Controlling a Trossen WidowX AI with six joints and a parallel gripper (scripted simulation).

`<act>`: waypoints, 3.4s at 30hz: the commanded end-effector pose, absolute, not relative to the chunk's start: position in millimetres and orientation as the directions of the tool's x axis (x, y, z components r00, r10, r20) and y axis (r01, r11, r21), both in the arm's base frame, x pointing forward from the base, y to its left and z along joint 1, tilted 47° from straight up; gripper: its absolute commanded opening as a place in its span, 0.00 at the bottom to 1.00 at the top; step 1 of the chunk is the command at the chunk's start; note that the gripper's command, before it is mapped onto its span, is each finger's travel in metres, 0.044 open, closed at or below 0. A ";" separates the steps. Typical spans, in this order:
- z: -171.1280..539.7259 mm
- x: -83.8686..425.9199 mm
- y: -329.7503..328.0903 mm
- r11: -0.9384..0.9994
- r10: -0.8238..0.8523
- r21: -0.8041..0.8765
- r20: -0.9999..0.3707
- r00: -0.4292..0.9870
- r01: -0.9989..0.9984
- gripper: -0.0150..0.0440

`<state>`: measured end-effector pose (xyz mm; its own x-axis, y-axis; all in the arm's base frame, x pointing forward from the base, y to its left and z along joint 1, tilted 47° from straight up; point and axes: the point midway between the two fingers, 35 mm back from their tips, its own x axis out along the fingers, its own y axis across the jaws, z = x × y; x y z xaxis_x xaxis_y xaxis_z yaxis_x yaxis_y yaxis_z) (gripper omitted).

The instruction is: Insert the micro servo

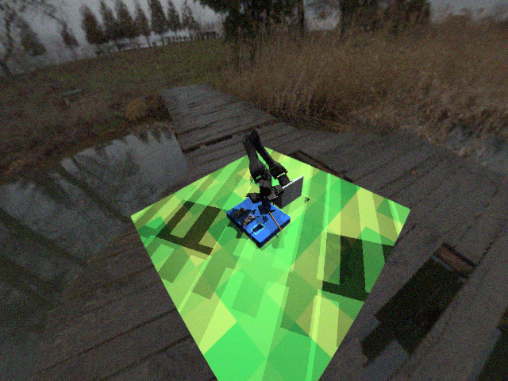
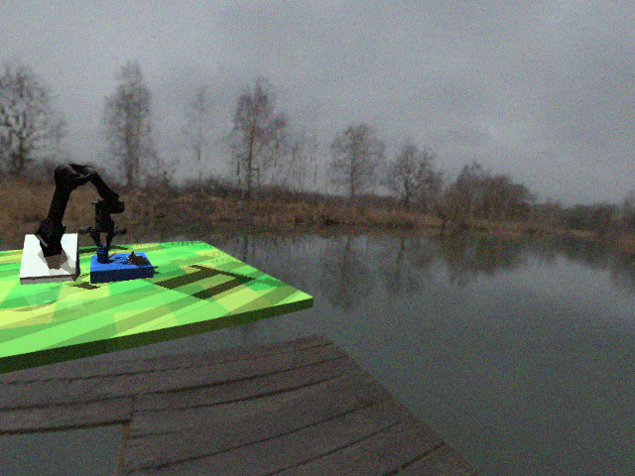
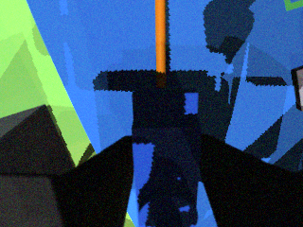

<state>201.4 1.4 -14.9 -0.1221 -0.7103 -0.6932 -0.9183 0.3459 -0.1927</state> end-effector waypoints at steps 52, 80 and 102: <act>-37.9 244.4 57.8 0.367 -0.706 -0.222 -0.699 -0.114 -0.903 0.25; -38.0 244.4 57.8 0.706 -0.706 -0.681 -0.699 -0.114 -0.196 0.25; -38.6 278.1 53.5 0.701 -0.706 -0.712 -0.699 -0.113 0.026 0.25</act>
<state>265.1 53.3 -38.5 -0.1197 -0.7058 -0.6982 0.0266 0.7007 -0.7129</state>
